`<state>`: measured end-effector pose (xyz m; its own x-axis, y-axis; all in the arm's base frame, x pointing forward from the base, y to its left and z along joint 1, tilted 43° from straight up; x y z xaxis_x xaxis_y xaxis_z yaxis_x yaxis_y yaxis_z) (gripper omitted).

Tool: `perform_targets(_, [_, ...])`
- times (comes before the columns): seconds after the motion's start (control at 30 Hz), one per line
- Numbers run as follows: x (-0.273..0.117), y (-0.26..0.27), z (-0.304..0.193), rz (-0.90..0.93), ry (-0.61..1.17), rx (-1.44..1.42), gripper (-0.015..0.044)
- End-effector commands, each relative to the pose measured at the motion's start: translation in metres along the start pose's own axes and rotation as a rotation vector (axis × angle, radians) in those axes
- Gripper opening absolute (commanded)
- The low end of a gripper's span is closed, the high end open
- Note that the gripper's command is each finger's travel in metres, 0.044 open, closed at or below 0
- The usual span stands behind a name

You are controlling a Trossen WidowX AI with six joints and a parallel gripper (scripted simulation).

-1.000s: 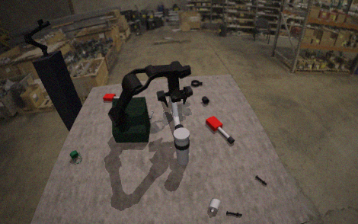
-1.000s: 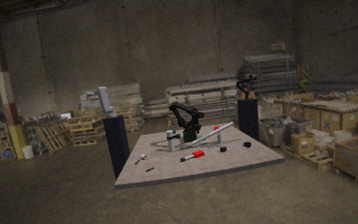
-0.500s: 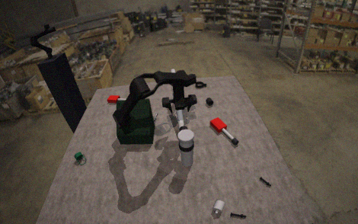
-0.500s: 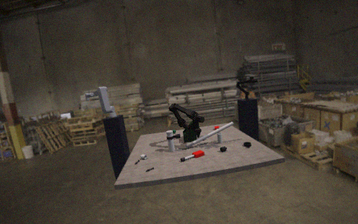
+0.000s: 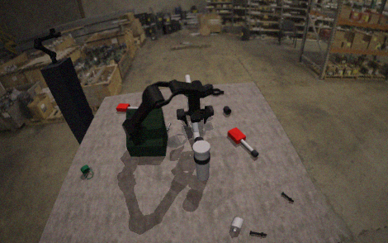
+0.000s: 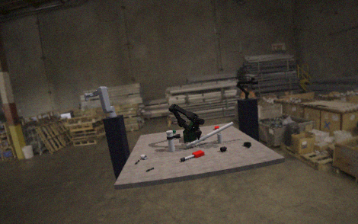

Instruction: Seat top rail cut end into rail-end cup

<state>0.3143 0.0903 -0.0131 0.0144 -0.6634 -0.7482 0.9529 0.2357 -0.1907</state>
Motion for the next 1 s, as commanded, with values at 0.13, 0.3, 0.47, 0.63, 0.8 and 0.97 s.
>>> perform_targets(0.13, [0.015,-0.001,0.000,-0.006,-0.007,-0.010,0.0440])
perform_targets(0.3, [0.023,-0.001,0.000,-0.007,-0.007,-0.010,0.0440])
perform_targets(0.47, [0.032,-0.001,0.000,-0.007,-0.007,-0.010,0.0440])
perform_targets(0.63, [0.040,-0.001,0.000,-0.007,-0.008,-0.010,0.0440])
perform_targets(0.8, [0.048,-0.002,0.000,-0.007,-0.009,-0.009,0.0440])
perform_targets(0.97, [0.055,-0.003,0.000,-0.008,-0.010,-0.009,0.0440])
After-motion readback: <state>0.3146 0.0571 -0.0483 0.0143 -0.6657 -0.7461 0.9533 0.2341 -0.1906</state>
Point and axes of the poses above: the point midway between the two fingers, 35 mm back from their tips, its own x axis out along the fingers, its own y axis across the jaws, z = x × y, the point moved 6 cm from there along -x, back along the fingers, and after that the axes turned 13 degrees about -x, right-handed, at the moved point
